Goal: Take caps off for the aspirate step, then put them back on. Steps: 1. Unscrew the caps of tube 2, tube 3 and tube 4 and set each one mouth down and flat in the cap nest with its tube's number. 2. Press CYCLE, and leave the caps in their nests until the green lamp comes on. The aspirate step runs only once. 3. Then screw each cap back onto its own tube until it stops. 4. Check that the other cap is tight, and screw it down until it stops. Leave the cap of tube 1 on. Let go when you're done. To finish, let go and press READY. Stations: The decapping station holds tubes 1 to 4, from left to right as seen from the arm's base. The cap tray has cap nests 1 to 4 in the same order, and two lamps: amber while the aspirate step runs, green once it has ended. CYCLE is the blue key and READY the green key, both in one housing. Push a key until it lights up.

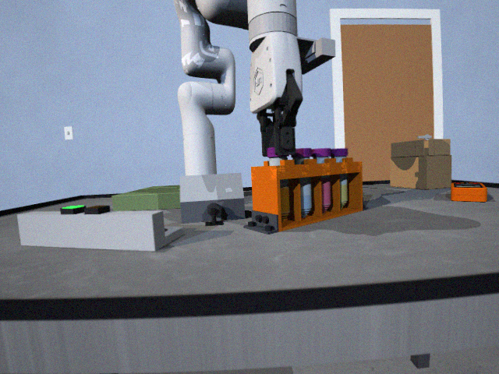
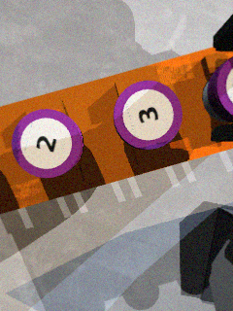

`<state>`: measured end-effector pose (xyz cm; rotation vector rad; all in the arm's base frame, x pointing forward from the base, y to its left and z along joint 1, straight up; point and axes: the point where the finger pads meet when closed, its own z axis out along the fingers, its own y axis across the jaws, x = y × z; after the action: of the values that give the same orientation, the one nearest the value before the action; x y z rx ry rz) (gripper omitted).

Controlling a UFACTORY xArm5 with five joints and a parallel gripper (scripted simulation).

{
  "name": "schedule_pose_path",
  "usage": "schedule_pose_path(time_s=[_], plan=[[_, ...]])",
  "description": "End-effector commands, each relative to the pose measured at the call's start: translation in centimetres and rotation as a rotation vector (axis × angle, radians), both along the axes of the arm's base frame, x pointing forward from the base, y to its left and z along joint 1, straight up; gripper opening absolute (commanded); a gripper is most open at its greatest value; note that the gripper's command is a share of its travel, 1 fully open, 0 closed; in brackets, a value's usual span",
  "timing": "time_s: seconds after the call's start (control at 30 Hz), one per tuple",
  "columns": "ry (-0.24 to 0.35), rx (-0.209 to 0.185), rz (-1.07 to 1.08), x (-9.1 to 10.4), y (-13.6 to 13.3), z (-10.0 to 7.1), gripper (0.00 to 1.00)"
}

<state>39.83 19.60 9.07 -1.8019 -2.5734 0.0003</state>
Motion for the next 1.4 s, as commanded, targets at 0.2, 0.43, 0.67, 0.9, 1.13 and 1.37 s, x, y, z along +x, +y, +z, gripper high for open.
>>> schedule_pose_path(time_s=[0.2, 0.43, 0.67, 0.9, 1.13, 1.37], plan=[[-0.003, 0.002, 0.492, 0.11, 0.05, 0.13, 0.46], [-0.003, 0.002, 0.81, 0.11, 0.05, 0.13, 0.46], [-0.003, 0.001, 1.073, 0.11, 0.05, 0.13, 0.46], [-0.003, 0.001, 1.073, 0.11, 0.05, 0.13, 0.46], [-0.003, 0.001, 1.073, 0.11, 0.05, 0.13, 0.0], [-0.003, 0.001, 1.073, 0.11, 0.05, 0.13, 0.0]])
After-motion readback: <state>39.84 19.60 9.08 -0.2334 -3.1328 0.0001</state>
